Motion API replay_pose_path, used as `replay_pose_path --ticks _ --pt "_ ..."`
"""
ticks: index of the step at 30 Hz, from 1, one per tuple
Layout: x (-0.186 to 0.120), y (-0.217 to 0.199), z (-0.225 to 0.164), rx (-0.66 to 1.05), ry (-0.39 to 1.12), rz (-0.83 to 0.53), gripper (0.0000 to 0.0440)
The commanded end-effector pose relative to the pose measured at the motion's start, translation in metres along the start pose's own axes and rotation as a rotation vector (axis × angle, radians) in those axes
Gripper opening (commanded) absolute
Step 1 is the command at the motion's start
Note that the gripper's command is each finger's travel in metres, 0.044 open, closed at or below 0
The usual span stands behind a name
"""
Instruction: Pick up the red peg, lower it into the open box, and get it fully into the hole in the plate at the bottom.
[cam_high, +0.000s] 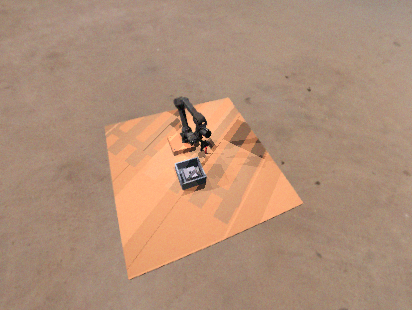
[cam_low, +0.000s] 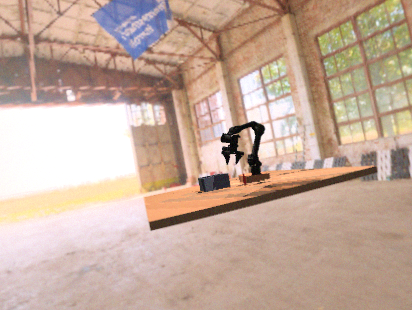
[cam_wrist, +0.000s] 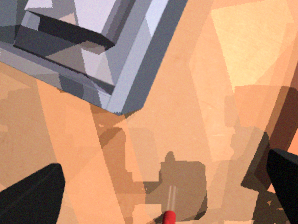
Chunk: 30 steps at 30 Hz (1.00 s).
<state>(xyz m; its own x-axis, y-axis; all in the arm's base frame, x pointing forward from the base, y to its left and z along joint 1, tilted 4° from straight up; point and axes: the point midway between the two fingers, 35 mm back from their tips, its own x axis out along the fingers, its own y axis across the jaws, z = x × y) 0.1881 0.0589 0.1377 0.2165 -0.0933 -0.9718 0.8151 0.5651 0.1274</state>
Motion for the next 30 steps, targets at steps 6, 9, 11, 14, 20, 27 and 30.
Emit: replay_pose_path --ticks 6,9,11,14,20,27,30 --pt "0.011 -0.005 -0.053 -0.153 0.111 -0.118 0.044" --pt "0.017 -0.007 -0.067 -0.192 0.133 -0.146 0.044" --pt "0.021 -0.008 -0.076 -0.214 0.144 -0.16 0.044" --pt "0.03 -0.009 -0.087 -0.241 0.156 -0.175 0.044" --pt "0.053 -0.01 -0.106 -0.278 0.16 -0.183 0.044" --pt "0.084 -0.009 -0.12 -0.313 0.146 -0.155 0.0434" --pt "0.096 -0.008 -0.123 -0.329 0.138 -0.139 0.0429"
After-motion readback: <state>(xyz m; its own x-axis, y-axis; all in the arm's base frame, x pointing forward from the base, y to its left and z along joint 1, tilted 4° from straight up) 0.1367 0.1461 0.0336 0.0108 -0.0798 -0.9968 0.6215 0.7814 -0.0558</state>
